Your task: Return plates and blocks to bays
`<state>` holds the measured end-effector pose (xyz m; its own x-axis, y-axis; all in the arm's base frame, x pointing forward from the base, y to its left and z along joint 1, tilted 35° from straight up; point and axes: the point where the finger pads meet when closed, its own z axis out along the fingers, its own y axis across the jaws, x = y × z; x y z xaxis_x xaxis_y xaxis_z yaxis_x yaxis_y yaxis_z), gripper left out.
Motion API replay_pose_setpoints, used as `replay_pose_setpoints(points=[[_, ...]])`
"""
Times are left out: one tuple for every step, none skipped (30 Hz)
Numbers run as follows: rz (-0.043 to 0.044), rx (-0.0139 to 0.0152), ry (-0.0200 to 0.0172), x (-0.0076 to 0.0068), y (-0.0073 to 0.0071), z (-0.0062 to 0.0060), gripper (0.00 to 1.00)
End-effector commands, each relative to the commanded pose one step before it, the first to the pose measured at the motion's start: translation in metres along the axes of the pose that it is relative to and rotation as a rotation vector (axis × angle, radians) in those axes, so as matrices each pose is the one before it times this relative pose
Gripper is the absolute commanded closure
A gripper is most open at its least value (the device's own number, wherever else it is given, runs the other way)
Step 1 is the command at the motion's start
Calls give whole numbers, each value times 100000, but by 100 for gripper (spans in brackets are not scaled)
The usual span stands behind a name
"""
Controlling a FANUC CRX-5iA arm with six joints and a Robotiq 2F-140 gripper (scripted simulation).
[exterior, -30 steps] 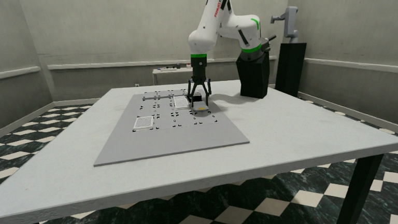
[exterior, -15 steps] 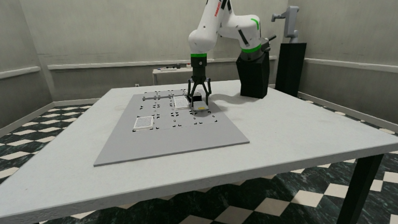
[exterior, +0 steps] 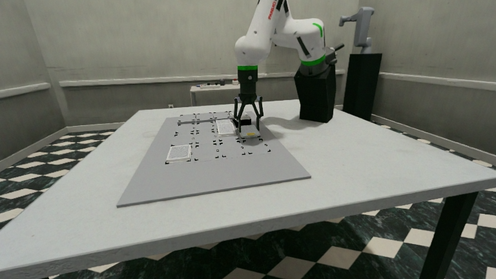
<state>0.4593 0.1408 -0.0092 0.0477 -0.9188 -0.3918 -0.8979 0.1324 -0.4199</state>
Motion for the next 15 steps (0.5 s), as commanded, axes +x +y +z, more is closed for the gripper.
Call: replay_pose_setpoints(points=[[-17,102,-5,-7,-53,-152,90],[0,0,0,0,0,-33,90],[0,0,0,0,0,-33,90],[0,0,0,0,0,-33,90],[0,0,0,0,0,-33,90],[0,0,0,0,0,-33,90],[0,0,0,0,0,-33,90],[0,0,0,0,0,-33,90],[0,0,1,-1,0,0,90],[0,0,-2,4,-1,4,90],[0,0,0,0,0,0,90],[0,0,0,0,0,0,90],[0,0,2,-3,1,-3,90],[0,0,0,0,0,0,90],[0,0,0,1,0,-133,90]])
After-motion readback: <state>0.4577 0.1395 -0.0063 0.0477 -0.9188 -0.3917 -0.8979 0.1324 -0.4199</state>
